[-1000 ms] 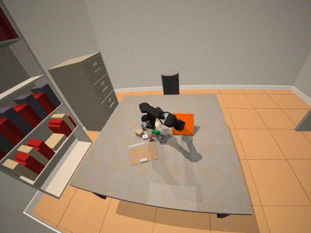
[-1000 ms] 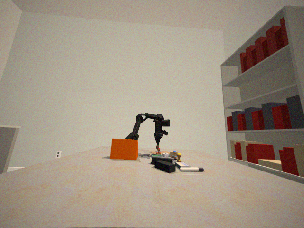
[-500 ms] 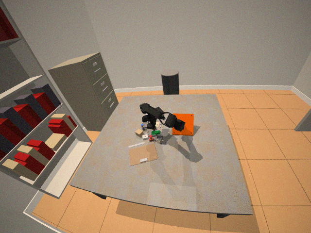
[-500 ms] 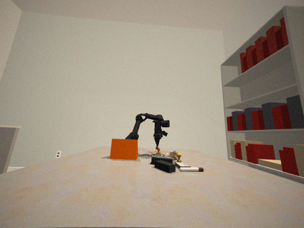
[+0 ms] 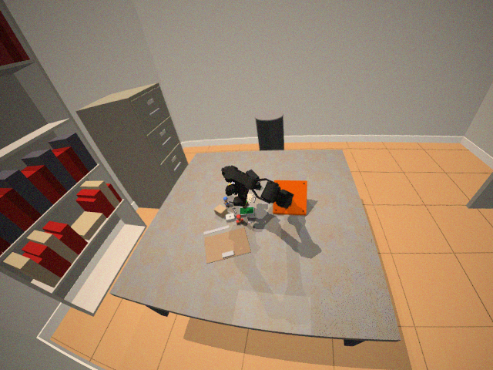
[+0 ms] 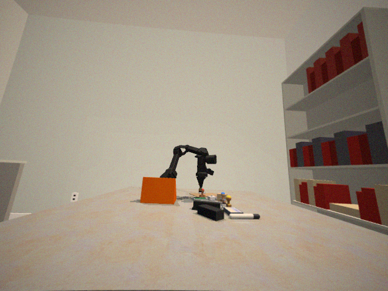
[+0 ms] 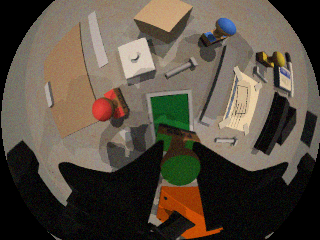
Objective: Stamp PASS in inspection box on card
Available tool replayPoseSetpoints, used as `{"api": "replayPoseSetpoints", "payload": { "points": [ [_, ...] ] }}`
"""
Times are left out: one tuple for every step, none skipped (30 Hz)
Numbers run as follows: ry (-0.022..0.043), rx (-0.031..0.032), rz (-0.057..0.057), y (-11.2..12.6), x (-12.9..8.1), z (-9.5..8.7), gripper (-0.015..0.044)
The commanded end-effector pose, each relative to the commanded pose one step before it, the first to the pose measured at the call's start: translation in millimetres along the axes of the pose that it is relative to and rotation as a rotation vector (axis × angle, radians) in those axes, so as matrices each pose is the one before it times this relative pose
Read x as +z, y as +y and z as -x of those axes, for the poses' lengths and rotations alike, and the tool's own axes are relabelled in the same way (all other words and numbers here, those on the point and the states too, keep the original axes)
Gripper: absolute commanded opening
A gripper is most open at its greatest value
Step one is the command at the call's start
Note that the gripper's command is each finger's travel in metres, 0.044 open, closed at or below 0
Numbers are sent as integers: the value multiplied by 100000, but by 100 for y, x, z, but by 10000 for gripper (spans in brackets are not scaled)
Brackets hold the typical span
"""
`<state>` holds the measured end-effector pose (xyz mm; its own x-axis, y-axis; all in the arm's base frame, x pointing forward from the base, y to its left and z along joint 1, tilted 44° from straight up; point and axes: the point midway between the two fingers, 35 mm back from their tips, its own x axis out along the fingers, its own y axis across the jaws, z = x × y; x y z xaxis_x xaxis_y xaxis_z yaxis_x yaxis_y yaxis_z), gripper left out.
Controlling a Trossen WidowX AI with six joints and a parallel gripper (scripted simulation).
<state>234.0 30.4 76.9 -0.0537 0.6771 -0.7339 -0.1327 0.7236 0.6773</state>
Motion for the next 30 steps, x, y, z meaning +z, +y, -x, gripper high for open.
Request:
{"api": "replayPoseSetpoints", "payload": {
  "points": [
    [-242, 607, -773, 50, -39, -377, 0],
    [-6, 3, 4, 1, 2, -66, 0],
    [-6, 3, 4, 1, 1, -66, 0],
    [-6, 3, 4, 1, 1, -66, 0],
    [-6, 4, 5, 1, 1, -66, 0],
    [-6, 4, 5, 2, 1, -66, 0],
    [-6, 4, 5, 2, 1, -66, 0],
    [-6, 4, 5, 2, 0, -66, 0],
    [-6, 5, 5, 2, 0, -66, 0],
    [-6, 5, 5, 2, 0, -66, 0],
    [-6, 5, 5, 2, 0, -66, 0],
    [-6, 6, 5, 2, 0, -66, 0],
    [-6, 6, 5, 2, 0, -66, 0],
    [-6, 6, 5, 2, -1, -66, 0],
    [-6, 7, 5, 2, -1, -66, 0],
    [-6, 7, 5, 3, -1, -65, 0],
    [-6, 7, 5, 3, -1, -65, 0],
    [-6, 8, 5, 3, -1, -65, 0],
    [-5, 8, 5, 3, -1, -65, 0],
    [-5, 8, 5, 3, -2, -65, 0],
    [-5, 9, 5, 3, -2, -65, 0],
    [-5, 9, 5, 3, -2, -65, 0],
    [-5, 9, 5, 3, -2, -65, 0],
    [-5, 9, 5, 3, -2, -65, 0],
    [-5, 10, 5, 3, -3, -65, 0],
    [-5, 10, 5, 3, -3, -65, 0],
    [-5, 10, 5, 3, -3, -65, 0],
    [-5, 11, 5, 4, -3, -65, 0],
    [-5, 11, 6, 4, -3, -65, 0],
    [-5, 11, 6, 4, -3, -65, 0]
  ]
}}
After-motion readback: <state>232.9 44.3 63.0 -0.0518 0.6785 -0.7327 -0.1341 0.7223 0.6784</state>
